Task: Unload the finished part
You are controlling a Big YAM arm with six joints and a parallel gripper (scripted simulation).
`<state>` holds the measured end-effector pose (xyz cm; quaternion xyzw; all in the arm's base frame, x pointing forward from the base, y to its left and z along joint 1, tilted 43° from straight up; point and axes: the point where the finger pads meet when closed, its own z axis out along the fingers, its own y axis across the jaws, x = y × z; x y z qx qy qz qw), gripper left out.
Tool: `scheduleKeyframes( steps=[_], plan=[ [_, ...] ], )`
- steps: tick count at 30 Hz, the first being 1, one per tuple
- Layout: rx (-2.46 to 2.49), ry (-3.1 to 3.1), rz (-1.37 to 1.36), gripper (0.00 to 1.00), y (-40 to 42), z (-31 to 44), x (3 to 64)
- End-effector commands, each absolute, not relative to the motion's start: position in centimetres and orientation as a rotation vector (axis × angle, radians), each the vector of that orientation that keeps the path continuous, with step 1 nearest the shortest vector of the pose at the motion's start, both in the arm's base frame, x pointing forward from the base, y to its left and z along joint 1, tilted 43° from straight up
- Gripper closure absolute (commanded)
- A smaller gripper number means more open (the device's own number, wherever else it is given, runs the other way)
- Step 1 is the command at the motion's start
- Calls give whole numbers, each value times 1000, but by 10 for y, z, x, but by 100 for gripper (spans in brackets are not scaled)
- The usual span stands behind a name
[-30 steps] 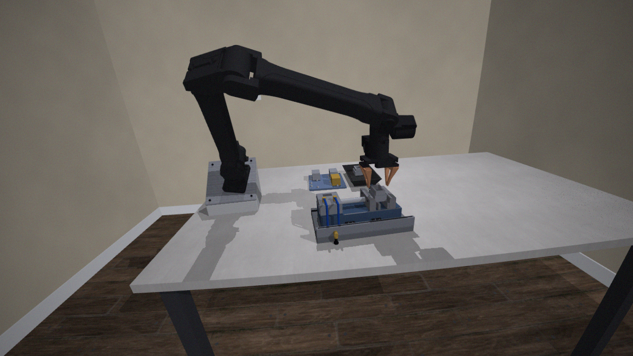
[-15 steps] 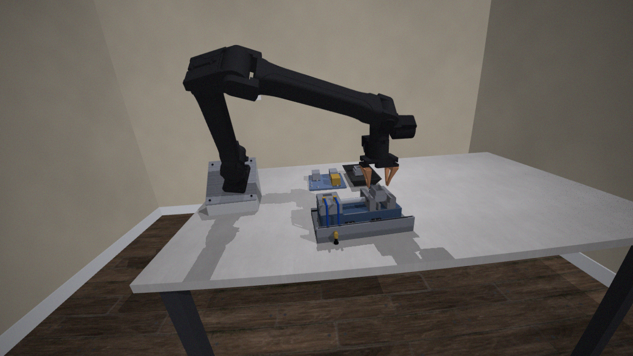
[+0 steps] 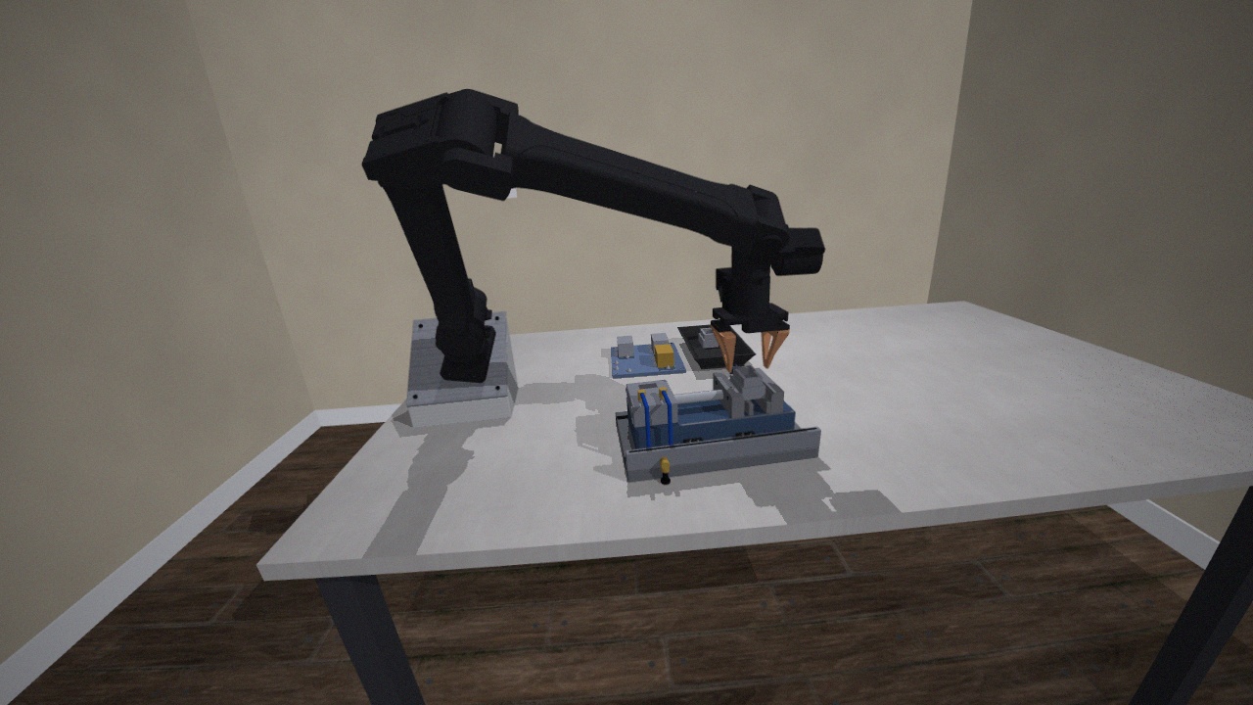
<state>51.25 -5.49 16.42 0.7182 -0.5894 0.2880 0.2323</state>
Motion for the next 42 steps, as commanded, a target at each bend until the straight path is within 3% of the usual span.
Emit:
scheduleKeyframes(
  steps=[1,42],
  plan=[
    [1988,-1622,808,36,-46,163,519],
    [1975,-1623,789,36,-63,155,517]
  ],
)
